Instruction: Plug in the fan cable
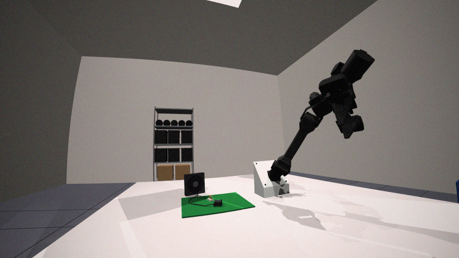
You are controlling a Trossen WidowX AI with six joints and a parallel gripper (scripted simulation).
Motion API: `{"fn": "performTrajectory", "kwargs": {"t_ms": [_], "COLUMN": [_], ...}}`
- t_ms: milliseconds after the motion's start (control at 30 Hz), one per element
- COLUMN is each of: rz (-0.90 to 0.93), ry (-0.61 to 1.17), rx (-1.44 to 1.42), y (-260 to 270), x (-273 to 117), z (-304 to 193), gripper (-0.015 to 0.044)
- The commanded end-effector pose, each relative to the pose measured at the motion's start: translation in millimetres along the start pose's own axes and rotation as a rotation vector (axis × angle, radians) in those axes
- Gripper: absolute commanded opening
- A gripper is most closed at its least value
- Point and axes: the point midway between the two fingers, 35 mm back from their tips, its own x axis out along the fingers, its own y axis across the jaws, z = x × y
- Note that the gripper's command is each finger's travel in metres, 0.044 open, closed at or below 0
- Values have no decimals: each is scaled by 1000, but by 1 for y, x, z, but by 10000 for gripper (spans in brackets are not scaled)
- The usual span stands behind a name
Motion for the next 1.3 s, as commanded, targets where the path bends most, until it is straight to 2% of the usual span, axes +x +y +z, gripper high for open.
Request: {"fn": "performTrajectory", "kwargs": {"t_ms": [0, 267, 567, 933, 1267], "rz": [-74, -203, -414, -670, -850], "ry": [-157, -277, -306, -203, 19], "rx": [-345, -656, -987, -1342, -1630], "y": [13, 27, 35, 36, 25], "x": [60, 108, 152, 182, 191], "z": [38, 90, 158, 248, 332], "gripper": [210, 210, 210, 210, 210]}}
